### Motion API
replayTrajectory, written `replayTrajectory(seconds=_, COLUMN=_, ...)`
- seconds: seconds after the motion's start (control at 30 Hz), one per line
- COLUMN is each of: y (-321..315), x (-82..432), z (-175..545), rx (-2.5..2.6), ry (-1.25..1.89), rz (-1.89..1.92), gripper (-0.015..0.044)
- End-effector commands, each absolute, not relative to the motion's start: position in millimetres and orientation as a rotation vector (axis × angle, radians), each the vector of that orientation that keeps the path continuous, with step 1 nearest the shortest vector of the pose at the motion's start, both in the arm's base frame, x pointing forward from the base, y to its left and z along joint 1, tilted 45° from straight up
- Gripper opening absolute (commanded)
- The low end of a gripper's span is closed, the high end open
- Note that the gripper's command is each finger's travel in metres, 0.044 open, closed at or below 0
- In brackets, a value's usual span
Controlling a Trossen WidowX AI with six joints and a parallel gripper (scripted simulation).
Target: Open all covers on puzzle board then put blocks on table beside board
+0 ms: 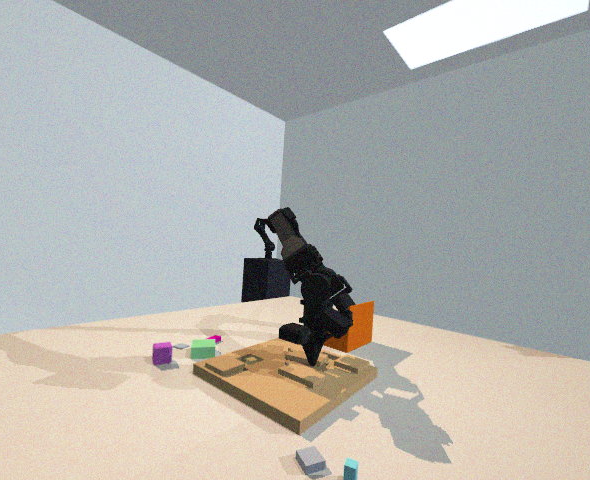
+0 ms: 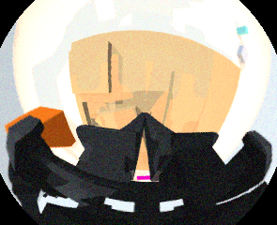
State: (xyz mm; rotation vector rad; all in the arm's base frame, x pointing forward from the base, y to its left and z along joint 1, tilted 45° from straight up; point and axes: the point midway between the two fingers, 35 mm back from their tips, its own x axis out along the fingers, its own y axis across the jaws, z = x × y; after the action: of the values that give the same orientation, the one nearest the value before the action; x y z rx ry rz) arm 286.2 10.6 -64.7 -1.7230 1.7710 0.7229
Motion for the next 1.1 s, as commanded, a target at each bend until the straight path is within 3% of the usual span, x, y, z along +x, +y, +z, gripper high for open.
replayTrajectory(seconds=0.0, y=9.8, x=278.2, z=-65.8, rx=-1.716, ry=1.779, rz=0.724, gripper=0.0000)
replayTrajectory(seconds=1.07, y=8.0, x=243.0, z=-63.3, rx=-1.716, ry=1.781, rz=0.727, gripper=0.0000)
